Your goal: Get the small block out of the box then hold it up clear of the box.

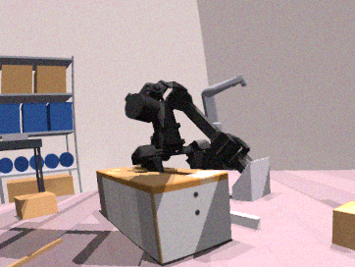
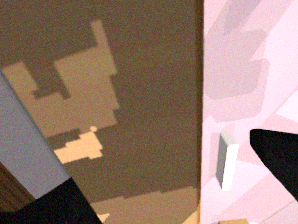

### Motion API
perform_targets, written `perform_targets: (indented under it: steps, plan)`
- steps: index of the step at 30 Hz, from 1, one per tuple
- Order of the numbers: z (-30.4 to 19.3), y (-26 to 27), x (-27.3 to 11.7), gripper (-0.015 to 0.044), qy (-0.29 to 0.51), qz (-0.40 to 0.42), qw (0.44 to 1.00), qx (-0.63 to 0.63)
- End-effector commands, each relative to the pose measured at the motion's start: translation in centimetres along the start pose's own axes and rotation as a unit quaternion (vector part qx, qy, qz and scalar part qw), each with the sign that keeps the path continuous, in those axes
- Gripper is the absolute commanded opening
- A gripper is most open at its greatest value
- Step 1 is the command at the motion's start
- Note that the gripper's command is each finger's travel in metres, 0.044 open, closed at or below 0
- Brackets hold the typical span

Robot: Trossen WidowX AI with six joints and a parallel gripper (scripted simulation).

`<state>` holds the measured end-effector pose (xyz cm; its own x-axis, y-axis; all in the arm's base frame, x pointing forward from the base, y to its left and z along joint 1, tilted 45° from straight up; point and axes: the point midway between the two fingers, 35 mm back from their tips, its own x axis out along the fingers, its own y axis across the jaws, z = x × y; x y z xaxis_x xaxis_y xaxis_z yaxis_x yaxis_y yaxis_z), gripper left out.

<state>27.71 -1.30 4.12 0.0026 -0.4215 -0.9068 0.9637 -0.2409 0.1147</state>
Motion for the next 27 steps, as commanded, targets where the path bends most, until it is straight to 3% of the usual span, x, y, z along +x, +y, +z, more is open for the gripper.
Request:
perform_targets:
  steps: [1, 27]
  plan:
    - [-0.4, 0.0, 0.2, 0.0400, 0.000, -0.001, 1.000, -0.001]
    - [-1.8, 0.0, 0.7, 0.0400, 0.001, -0.001, 1.000, -0.001]
